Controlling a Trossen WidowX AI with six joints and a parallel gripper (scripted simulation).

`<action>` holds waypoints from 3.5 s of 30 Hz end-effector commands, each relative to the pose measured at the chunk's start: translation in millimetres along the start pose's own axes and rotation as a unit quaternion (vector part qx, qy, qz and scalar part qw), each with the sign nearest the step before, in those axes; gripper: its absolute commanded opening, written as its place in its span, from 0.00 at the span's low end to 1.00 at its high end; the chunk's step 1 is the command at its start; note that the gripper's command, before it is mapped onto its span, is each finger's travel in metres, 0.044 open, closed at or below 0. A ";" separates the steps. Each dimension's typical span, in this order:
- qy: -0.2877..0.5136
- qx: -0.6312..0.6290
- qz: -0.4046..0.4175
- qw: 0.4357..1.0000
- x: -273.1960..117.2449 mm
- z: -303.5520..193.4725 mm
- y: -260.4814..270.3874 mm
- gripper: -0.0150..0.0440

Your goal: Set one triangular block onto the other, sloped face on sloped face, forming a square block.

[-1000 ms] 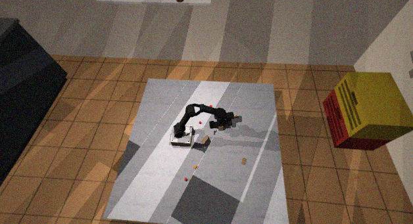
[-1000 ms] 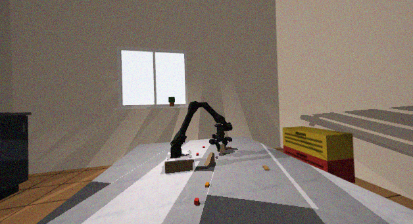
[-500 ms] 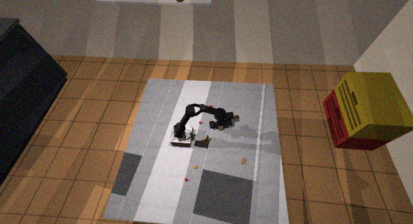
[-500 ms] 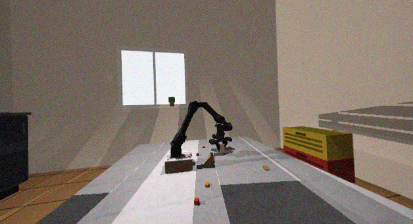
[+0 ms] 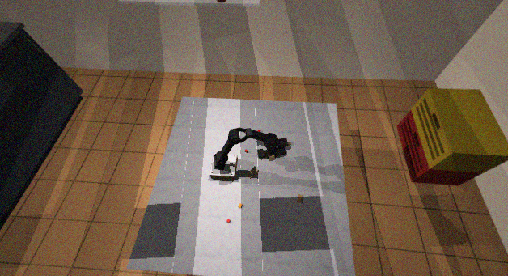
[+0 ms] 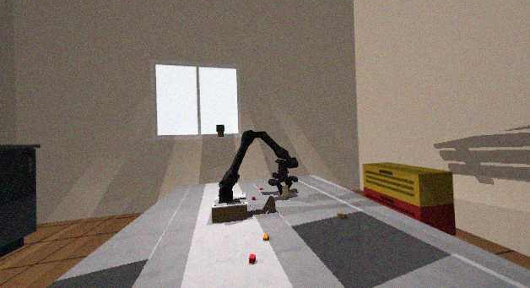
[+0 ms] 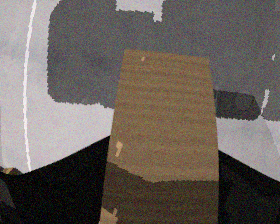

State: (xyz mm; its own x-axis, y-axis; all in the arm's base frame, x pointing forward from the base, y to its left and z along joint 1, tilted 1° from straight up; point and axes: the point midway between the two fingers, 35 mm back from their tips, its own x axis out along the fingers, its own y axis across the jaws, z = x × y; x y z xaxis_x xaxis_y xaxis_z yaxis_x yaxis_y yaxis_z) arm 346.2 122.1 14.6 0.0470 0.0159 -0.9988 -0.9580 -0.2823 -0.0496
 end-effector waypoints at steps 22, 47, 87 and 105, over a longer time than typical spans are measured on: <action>0.000 0.000 0.000 1.000 5.4 0.0 -0.1 0.25; 0.000 0.000 0.002 1.000 26.1 0.0 0.0 0.57; -0.042 0.353 0.023 0.935 -37.4 -12.0 -3.3 1.00; -0.048 0.920 0.159 0.355 -53.8 -41.5 -0.8 1.00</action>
State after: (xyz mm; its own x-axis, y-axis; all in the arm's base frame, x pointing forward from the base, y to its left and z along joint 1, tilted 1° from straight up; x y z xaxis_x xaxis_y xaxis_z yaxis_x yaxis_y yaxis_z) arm 353.2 97.6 58.8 -0.0342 0.1932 -0.9806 -0.3449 0.9186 0.1931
